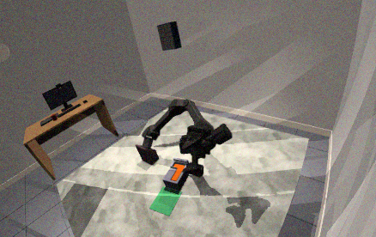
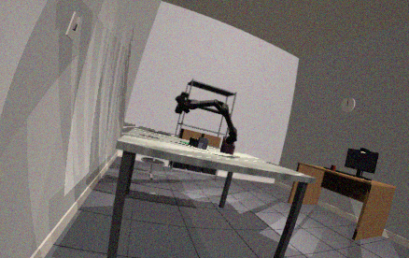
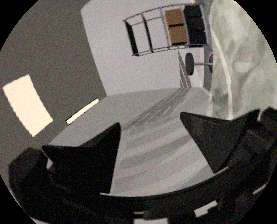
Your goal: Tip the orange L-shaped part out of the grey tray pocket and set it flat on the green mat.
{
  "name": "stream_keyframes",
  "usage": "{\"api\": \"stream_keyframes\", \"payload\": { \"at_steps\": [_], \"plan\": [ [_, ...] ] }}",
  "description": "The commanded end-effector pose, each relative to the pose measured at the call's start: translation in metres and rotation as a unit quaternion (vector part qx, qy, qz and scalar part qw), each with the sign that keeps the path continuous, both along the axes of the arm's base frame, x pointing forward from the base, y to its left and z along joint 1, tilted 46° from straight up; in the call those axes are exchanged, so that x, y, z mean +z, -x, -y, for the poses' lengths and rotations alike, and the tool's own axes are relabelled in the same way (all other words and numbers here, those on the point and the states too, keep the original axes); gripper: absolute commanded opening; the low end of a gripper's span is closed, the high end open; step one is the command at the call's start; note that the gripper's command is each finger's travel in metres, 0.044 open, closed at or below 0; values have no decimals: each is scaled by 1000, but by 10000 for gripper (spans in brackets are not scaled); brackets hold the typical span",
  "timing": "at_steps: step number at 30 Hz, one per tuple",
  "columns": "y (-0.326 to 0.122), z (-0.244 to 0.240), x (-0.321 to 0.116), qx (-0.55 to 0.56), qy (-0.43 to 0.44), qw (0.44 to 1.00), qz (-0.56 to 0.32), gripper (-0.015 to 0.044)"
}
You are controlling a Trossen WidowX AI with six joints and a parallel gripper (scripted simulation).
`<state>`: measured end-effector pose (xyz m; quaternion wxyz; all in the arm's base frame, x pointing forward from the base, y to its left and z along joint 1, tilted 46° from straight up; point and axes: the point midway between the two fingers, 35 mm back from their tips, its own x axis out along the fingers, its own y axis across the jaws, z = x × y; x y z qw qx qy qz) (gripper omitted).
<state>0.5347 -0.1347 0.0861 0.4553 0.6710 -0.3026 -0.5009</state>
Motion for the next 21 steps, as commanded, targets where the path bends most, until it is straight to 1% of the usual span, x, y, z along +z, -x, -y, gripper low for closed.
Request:
{"api": "stream_keyframes", "payload": {
  "at_steps": [1,3,5,8,9,12,15,18,19,21],
  "plan": [
    [1,0,-1,5,-1,1000,-10,374],
    [4,0,-6,32,-4,998,-57,321],
    [10,-1,-15,81,-11,987,-137,269],
    [26,-6,-31,189,-24,939,-286,190],
    [33,-8,-37,227,-29,915,-332,180],
    [55,-17,-52,346,-42,824,-447,180],
    [81,-30,-64,466,-51,709,-526,180],
    [110,-46,-72,583,-56,580,-567,180],
    [118,-50,-73,611,-56,546,-571,180],
    [127,-55,-74,645,-55,503,-573,180]
  ]
}}
